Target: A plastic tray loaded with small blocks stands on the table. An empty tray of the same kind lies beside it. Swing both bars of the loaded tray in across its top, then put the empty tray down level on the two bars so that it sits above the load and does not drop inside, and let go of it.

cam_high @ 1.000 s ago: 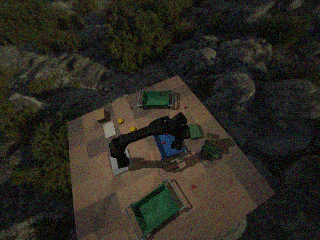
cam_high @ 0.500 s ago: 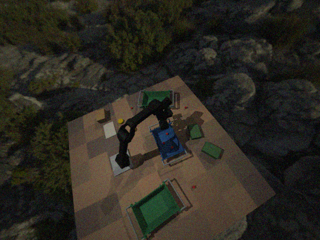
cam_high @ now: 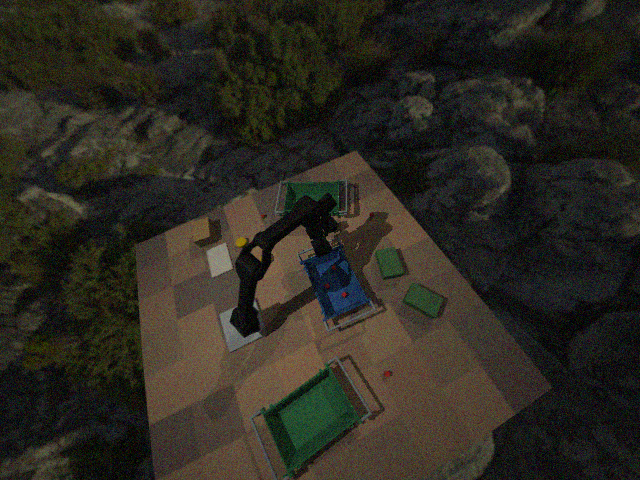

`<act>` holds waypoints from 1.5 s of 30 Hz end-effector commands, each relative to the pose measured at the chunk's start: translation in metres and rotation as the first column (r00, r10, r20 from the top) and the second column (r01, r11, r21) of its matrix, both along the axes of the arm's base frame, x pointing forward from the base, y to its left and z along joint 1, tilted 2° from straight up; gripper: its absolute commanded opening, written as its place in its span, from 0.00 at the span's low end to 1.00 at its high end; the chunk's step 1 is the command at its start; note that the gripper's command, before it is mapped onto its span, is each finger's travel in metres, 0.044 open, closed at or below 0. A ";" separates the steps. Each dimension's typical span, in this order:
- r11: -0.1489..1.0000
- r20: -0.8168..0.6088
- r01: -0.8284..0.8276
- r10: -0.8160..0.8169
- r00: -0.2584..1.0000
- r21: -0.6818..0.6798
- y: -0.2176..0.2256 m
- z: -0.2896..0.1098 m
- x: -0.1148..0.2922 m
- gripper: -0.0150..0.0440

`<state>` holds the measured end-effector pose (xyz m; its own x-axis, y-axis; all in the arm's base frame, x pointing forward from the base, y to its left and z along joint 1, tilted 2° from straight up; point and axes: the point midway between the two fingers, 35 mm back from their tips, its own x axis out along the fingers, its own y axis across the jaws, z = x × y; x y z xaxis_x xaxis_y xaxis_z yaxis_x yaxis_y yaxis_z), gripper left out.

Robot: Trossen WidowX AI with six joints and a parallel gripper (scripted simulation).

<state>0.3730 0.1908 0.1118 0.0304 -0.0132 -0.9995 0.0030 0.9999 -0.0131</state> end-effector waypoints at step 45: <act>1.000 -0.011 -0.006 0.006 1.000 -0.005 -0.073 -0.032 -0.001 0.41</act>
